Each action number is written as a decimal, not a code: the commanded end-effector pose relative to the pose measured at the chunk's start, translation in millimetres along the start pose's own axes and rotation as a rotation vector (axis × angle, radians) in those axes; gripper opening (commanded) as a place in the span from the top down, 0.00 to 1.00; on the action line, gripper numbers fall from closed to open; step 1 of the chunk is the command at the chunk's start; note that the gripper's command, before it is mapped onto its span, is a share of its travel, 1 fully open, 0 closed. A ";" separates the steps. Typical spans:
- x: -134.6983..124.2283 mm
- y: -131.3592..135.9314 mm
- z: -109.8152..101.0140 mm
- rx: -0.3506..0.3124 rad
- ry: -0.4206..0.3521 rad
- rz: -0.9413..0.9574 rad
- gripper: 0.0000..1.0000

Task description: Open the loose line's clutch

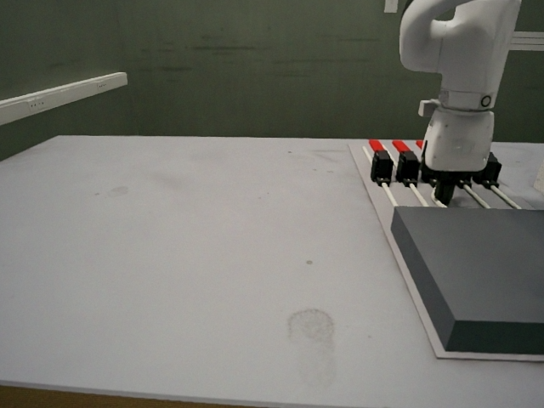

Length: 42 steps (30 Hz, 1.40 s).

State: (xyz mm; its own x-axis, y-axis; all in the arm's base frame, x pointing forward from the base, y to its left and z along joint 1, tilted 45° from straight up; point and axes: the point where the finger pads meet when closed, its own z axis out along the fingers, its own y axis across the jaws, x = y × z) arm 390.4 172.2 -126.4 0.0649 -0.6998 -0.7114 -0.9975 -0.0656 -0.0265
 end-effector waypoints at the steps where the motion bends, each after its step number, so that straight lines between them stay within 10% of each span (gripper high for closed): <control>1: 0.0 -0.9 -0.5 0.002 0.000 0.000 1.00; 42: 0.1 33.7 -0.4 0.002 0.000 0.000 1.00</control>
State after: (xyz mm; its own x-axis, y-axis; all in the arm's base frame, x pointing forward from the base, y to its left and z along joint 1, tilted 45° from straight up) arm 358.6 170.1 -127.1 0.0653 -0.6996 -0.7116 -0.9975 -0.0653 -0.0273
